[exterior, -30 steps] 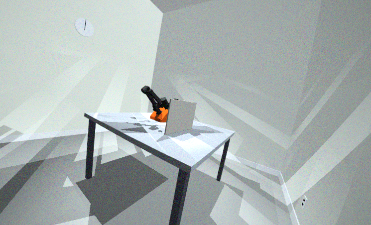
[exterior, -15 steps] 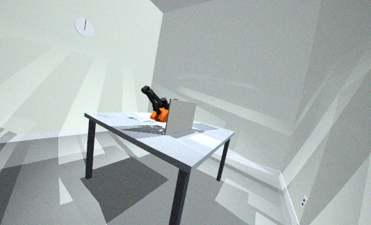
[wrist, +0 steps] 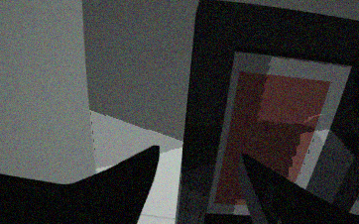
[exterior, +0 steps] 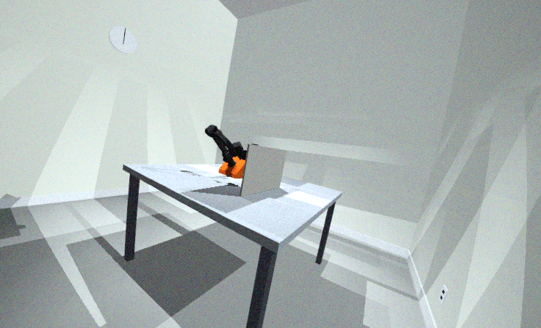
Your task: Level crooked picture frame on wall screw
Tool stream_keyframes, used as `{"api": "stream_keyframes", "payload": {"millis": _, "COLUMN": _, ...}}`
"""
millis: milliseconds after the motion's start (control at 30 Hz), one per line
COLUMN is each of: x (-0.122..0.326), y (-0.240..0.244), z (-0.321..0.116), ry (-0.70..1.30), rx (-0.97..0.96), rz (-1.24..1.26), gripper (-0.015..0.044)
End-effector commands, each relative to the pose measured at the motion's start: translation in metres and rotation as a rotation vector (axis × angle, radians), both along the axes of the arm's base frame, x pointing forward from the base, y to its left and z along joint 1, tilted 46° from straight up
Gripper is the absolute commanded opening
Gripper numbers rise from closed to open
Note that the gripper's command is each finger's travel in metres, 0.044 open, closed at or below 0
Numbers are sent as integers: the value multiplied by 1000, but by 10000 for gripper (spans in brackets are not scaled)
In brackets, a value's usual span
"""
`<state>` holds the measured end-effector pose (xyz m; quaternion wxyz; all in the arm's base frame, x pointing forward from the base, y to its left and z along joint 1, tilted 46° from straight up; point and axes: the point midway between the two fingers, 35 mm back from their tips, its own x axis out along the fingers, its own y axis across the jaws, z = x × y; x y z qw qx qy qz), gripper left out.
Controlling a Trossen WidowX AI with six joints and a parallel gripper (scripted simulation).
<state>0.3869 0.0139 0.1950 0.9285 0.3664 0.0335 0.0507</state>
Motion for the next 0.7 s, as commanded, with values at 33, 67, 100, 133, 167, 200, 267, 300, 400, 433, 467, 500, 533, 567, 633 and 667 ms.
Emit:
{"api": "stream_keyframes", "payload": {"millis": 33, "x": -36, "y": -5, "z": 8, "ry": -17, "rx": -60, "rz": 3, "gripper": 260}}
{"api": "stream_keyframes", "payload": {"millis": 67, "x": -44, "y": -6, "z": 7, "ry": -19, "rx": -75, "rz": 3, "gripper": 260}}
{"api": "stream_keyframes", "payload": {"millis": 100, "x": -53, "y": -7, "z": 7, "ry": -20, "rx": -90, "rz": 3, "gripper": 260}}
{"api": "stream_keyframes", "payload": {"millis": 133, "x": -61, "y": -8, "z": 6, "ry": -22, "rx": -106, "rz": 3, "gripper": 260}}
{"api": "stream_keyframes", "payload": {"millis": 167, "x": -69, "y": -9, "z": 4, "ry": -24, "rx": -121, "rz": 3, "gripper": 260}}
{"api": "stream_keyframes", "payload": {"millis": 200, "x": -77, "y": -9, "z": 3, "ry": -26, "rx": -136, "rz": 3, "gripper": 260}}
{"api": "stream_keyframes", "payload": {"millis": 267, "x": -86, "y": -10, "z": 0, "ry": -28, "rx": -155, "rz": 4, "gripper": 260}}
{"api": "stream_keyframes", "payload": {"millis": 300, "x": -88, "y": -10, "z": -1, "ry": -28, "rx": -158, "rz": 4, "gripper": 260}}
{"api": "stream_keyframes", "payload": {"millis": 400, "x": -82, "y": -7, "z": 5, "ry": -30, "rx": -143, "rz": 0, "gripper": 260}}
{"api": "stream_keyframes", "payload": {"millis": 433, "x": -86, "y": -5, "z": 7, "ry": -30, "rx": -149, "rz": 0, "gripper": 260}}
{"api": "stream_keyframes", "payload": {"millis": 467, "x": -91, "y": -1, "z": 9, "ry": -30, "rx": -157, "rz": 0, "gripper": 260}}
{"api": "stream_keyframes", "payload": {"millis": 500, "x": -96, "y": 2, "z": 11, "ry": -31, "rx": -165, "rz": 1, "gripper": 260}}
{"api": "stream_keyframes", "payload": {"millis": 533, "x": -101, "y": 5, "z": 13, "ry": -31, "rx": -173, "rz": 1, "gripper": 260}}
{"api": "stream_keyframes", "payload": {"millis": 567, "x": -107, "y": 8, "z": 15, "ry": -31, "rx": -180, "rz": 2, "gripper": 260}}
{"api": "stream_keyframes", "payload": {"millis": 633, "x": -118, "y": 13, "z": 17, "ry": -32, "rx": -196, "rz": 2, "gripper": 260}}
{"api": "stream_keyframes", "payload": {"millis": 667, "x": -123, "y": 15, "z": 18, "ry": -32, "rx": -204, "rz": 3, "gripper": 260}}
